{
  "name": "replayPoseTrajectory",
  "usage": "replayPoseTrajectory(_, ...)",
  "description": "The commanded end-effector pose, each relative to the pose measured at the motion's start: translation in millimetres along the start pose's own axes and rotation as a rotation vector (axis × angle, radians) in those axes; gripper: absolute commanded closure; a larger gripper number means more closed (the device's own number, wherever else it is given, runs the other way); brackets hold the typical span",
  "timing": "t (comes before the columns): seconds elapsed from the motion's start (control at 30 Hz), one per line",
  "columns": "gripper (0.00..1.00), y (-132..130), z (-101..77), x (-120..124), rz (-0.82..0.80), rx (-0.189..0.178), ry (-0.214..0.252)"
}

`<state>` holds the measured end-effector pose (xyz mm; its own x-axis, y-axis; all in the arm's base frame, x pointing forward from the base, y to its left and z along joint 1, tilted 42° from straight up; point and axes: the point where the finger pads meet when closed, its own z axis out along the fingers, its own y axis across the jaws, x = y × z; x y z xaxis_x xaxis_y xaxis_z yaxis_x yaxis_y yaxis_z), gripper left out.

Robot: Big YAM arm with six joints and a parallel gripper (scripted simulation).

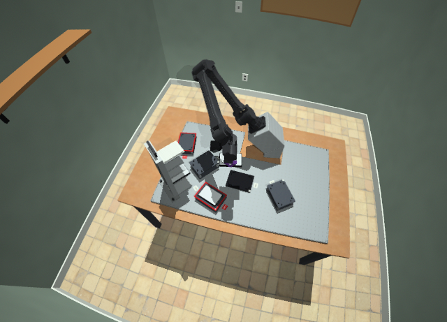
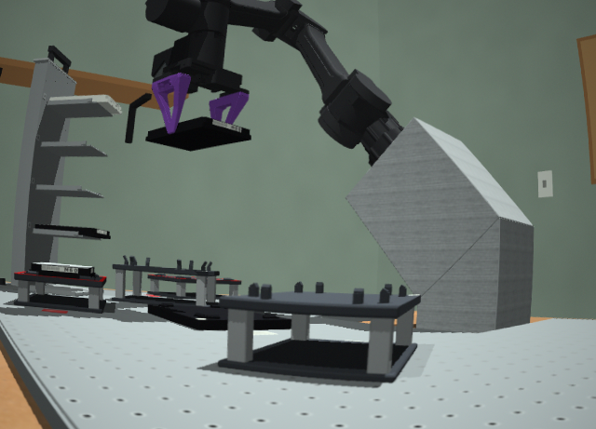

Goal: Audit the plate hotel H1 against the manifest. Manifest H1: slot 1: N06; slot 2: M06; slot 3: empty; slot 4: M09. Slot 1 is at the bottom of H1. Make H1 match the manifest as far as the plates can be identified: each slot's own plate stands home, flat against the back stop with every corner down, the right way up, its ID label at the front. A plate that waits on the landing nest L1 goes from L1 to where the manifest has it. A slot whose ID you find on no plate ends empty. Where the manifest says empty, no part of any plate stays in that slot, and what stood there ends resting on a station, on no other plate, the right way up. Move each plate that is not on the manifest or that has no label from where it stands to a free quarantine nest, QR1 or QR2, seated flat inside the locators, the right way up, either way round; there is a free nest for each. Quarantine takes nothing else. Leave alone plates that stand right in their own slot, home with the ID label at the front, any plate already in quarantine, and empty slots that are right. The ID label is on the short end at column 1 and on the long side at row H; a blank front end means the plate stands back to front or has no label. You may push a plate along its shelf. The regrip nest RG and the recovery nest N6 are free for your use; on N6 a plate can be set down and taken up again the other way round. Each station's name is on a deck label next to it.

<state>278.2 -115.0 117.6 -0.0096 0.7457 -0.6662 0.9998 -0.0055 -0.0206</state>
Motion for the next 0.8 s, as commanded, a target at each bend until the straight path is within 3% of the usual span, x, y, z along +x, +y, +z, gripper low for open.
replayPoseTrajectory(0.0,0.14,14.8,-14.5,-17.7,-0.058,-0.035,-0.006)
replayPoseTrajectory(0.77,0.14,-10.5,-15.4,-86.7,-0.324,-0.036,-0.018)
